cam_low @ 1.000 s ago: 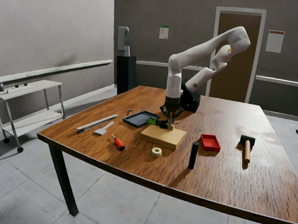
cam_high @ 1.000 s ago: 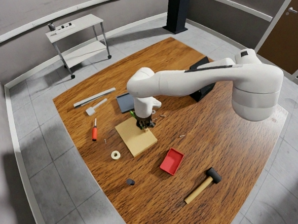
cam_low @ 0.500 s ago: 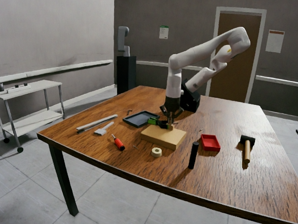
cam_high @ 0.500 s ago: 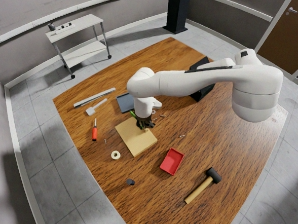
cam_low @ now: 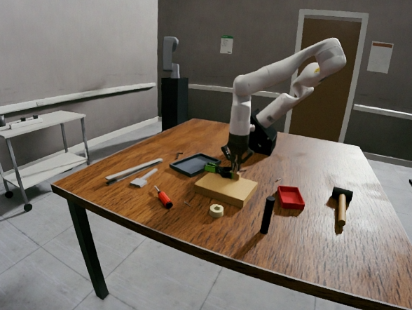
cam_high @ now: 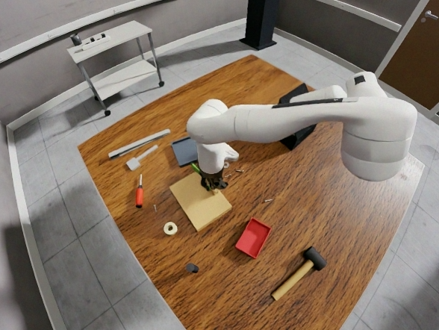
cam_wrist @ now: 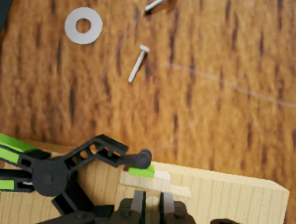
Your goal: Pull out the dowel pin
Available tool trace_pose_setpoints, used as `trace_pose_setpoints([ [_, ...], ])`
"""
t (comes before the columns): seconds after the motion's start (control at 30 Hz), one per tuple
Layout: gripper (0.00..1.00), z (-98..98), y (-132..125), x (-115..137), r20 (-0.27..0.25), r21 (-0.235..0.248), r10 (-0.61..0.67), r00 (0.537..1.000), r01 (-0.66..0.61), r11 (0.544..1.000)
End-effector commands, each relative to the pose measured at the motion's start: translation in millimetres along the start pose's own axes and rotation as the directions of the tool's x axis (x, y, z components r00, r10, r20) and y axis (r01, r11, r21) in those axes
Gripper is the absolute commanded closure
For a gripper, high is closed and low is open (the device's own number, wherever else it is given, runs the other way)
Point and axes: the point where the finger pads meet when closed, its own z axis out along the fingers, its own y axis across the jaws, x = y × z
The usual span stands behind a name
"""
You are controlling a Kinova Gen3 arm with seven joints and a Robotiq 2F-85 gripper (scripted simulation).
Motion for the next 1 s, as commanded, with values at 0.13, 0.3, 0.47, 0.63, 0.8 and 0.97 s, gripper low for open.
trace_pose_setpoints([
  [0.13, 0.9, -1.7, -0.4, -1.0, 0.003, 0.001, 0.03, 1.0, -0.03, 1.0],
  [0.3, 0.9, -1.7, -0.4, -1.0, 0.003, 0.001, 0.057, 0.998, -0.057, 0.998],
  [0.47, 0.9, -1.8, -0.4, -1.0, 0.003, 0.001, 0.085, 0.996, -0.085, 0.996],
  [0.63, 0.9, -1.8, -0.4, -1.0, 0.003, 0.001, 0.112, 0.994, -0.112, 0.994],
  [0.8, 0.9, -1.8, -0.4, -1.0, 0.003, 0.001, 0.129, 0.992, -0.129, 0.992],
  [0.97, 0.9, -1.8, -0.4, -1.0, 0.003, 0.001, 0.157, 0.988, -0.157, 0.988],
])
